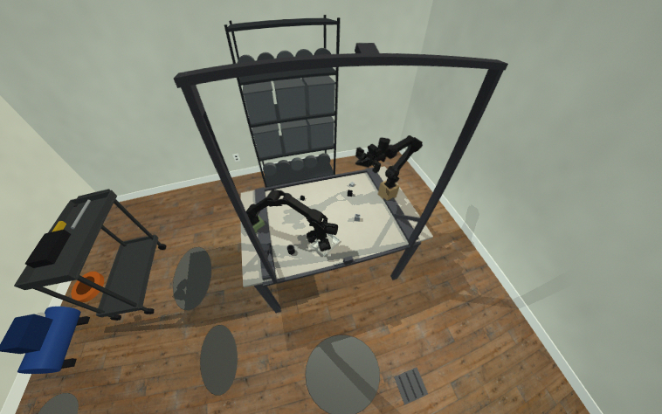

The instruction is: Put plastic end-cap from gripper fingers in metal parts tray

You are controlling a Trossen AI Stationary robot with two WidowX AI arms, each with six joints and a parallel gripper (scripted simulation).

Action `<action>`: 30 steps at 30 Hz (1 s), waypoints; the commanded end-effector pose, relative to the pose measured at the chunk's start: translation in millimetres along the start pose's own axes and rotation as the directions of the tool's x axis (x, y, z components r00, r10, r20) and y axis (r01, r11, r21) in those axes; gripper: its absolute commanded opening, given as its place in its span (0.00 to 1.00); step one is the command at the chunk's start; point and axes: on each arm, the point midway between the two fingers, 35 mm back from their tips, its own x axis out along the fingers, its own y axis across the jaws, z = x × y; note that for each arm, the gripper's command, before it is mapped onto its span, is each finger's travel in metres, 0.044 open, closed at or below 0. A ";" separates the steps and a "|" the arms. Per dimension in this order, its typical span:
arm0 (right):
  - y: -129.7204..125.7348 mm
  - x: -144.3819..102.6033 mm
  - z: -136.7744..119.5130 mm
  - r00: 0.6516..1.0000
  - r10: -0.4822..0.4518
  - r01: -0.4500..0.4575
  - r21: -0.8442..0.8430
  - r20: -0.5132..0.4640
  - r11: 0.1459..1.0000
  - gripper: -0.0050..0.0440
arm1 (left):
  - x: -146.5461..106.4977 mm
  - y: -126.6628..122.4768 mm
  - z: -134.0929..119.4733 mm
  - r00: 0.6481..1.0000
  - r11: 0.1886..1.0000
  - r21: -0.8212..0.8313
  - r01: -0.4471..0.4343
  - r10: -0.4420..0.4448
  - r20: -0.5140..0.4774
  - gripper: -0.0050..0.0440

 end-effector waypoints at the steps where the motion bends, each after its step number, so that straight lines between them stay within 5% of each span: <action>1: -0.2 -1.2 7.3 1.000 -0.002 0.002 0.002 0.018 1.000 0.10 | -1.0 0.6 -1.7 1.000 1.000 0.004 -0.005 0.005 -0.015 0.10; 23: -0.2 -1.2 7.3 1.000 -0.002 0.002 0.002 0.018 1.000 0.10 | 4.4 1.6 -2.4 1.000 1.000 0.005 -0.009 0.009 -0.021 0.10; 24: -0.2 -1.2 7.3 1.000 -0.002 0.002 0.002 0.018 1.000 0.10 | 1.4 1.8 -3.2 1.000 1.000 0.005 -0.010 0.010 -0.024 0.51; 30: -0.2 -1.2 7.3 1.000 -0.002 0.002 0.002 0.018 1.000 0.10 | 1.4 1.8 -3.2 1.000 1.000 0.005 -0.010 0.010 -0.024 0.51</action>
